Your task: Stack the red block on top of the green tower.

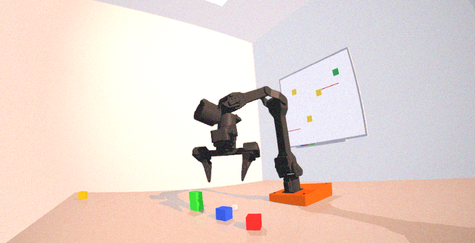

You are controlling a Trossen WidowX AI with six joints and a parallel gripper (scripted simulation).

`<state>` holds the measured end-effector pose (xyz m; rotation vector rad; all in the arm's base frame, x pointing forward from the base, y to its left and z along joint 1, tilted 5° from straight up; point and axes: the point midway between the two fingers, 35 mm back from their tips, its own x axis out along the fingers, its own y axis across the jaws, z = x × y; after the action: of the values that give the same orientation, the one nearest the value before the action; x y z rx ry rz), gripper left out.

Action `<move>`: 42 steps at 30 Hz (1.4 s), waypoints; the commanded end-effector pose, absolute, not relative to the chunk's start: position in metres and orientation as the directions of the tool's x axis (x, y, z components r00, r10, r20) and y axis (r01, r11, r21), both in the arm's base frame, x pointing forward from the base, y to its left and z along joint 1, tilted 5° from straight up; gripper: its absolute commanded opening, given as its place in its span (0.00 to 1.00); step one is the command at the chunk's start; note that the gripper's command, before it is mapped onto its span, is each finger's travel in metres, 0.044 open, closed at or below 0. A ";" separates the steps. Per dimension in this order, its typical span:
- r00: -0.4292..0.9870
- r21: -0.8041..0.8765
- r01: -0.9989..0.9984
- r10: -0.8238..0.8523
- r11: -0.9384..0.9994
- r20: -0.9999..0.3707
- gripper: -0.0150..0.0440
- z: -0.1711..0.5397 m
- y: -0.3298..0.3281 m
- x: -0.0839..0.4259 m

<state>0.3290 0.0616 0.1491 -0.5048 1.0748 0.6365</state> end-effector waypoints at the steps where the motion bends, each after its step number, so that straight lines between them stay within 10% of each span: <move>1: 0.253 -0.053 -0.682 0.168 0.729 -0.953 1.00 0.140 0.082 0.321; 42: 0.096 -0.095 -0.672 -0.040 0.735 -0.995 1.00 0.057 0.125 0.301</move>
<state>0.3008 0.1262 0.0631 -0.6283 1.4100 0.5217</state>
